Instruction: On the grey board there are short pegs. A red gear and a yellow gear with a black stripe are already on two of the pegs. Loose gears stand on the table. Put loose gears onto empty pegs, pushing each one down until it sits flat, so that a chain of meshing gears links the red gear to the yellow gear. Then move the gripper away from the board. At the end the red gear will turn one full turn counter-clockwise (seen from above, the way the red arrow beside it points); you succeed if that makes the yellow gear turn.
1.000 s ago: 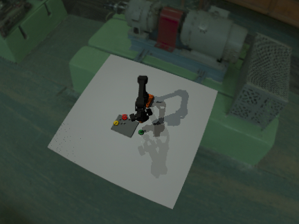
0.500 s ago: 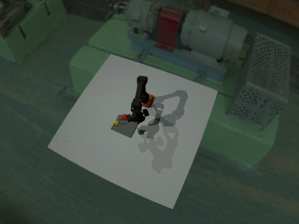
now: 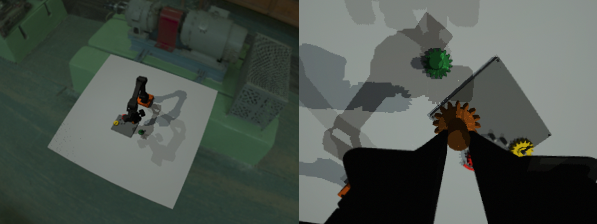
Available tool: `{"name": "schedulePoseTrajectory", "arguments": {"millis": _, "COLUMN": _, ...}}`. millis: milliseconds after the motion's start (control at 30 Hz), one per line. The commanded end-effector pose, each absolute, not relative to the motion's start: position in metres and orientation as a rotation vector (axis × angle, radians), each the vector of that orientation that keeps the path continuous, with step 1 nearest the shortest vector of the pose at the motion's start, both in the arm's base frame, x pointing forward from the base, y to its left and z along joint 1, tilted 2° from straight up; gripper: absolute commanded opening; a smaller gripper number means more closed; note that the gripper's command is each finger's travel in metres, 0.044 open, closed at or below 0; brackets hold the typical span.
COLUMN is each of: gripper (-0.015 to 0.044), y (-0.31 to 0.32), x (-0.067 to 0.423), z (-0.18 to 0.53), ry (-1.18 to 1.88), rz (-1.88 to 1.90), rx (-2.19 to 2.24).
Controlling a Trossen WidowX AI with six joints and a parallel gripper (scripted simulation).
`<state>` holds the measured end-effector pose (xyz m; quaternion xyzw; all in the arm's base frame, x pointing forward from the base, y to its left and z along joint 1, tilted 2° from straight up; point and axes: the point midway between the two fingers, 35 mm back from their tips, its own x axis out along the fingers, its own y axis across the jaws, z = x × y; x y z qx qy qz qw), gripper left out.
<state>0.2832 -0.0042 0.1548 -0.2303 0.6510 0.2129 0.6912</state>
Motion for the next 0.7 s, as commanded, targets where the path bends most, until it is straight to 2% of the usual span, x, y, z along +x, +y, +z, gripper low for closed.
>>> {"name": "schedulePoseTrajectory", "arguments": {"millis": 0, "gripper": 0.0, "y": -0.012, "x": 0.285, "z": 0.15, "ry": 1.459, "rz": 0.483, "rx": -0.514}}
{"name": "schedulePoseTrajectory", "arguments": {"millis": 667, "gripper": 0.0, "y": -0.054, "x": 0.287, "z": 0.138, "ry": 1.46, "rz": 0.482, "rx": -0.516}}
